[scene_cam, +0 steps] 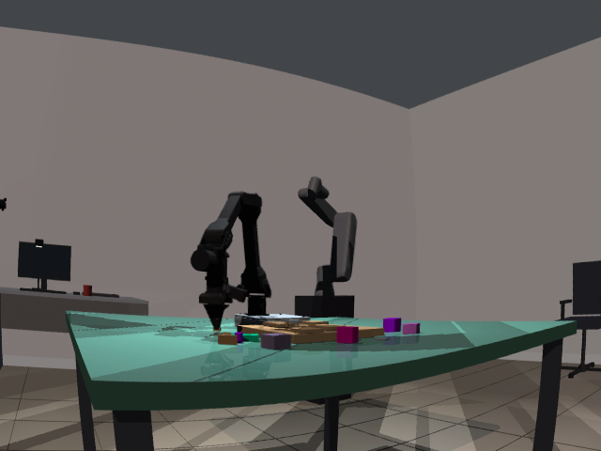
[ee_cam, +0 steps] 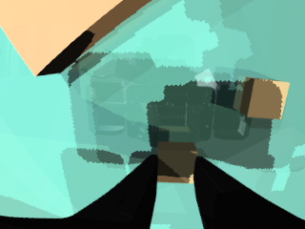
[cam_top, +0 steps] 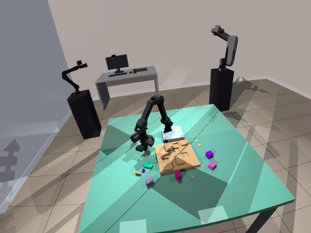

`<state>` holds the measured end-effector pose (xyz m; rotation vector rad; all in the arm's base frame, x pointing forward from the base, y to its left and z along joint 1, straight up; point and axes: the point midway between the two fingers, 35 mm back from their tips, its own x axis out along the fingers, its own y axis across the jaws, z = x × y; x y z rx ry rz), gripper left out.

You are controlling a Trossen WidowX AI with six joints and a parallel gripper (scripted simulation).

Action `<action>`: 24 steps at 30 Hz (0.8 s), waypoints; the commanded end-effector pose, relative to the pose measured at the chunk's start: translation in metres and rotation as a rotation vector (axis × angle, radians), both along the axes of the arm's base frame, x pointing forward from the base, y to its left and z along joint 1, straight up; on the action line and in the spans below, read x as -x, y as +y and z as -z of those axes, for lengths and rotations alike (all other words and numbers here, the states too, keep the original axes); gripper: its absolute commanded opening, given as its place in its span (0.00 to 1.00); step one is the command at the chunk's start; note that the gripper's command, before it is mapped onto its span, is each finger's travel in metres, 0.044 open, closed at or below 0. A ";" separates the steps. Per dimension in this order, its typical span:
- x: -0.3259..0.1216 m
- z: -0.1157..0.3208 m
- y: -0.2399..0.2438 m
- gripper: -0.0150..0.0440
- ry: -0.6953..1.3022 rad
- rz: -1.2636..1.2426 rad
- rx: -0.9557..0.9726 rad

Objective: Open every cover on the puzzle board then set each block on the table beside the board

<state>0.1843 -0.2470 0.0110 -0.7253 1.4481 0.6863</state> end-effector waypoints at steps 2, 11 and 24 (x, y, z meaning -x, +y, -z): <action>0.001 0.008 0.001 0.39 -0.002 -0.007 -0.003; 0.001 0.007 0.001 0.66 0.001 0.000 -0.001; 0.000 -0.010 0.000 1.00 0.000 -0.002 -0.002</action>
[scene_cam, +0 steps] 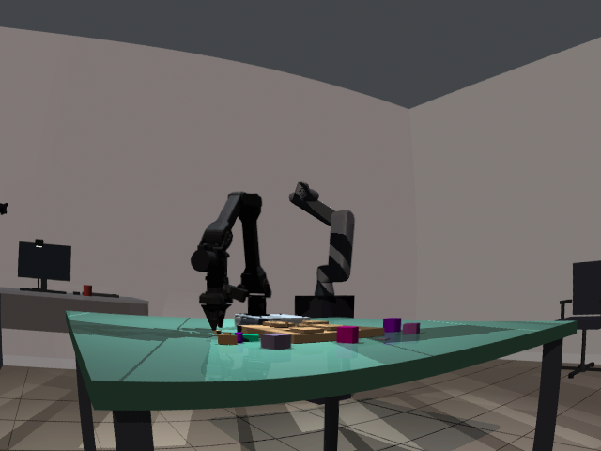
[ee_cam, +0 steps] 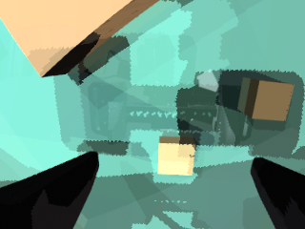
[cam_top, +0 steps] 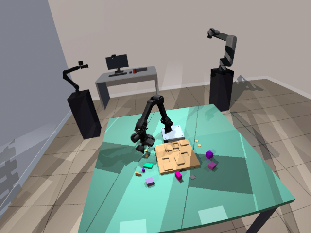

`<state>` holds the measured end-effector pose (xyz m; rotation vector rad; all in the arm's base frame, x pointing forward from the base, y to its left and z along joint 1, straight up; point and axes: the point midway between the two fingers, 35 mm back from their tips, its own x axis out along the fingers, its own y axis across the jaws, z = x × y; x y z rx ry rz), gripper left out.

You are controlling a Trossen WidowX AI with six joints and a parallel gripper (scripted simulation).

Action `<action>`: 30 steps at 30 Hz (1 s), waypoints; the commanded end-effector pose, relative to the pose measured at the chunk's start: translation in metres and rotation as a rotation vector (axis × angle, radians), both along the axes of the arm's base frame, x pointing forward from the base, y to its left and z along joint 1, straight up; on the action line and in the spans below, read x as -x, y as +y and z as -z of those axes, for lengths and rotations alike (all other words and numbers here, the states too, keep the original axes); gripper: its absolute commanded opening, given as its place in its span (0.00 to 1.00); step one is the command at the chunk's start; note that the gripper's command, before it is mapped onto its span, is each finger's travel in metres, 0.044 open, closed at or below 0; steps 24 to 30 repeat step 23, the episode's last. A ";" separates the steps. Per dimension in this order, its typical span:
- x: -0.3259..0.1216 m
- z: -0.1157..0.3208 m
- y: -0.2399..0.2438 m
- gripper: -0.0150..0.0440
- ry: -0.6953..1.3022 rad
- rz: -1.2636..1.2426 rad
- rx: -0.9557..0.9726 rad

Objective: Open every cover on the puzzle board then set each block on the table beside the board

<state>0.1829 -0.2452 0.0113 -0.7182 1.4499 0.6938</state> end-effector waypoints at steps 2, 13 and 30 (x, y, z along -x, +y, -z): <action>-0.002 -0.016 -0.002 1.00 -0.006 -0.002 0.006; -0.001 -0.051 -0.001 1.00 -0.007 -0.005 0.005; 0.025 -0.074 -0.009 1.00 0.004 0.211 0.045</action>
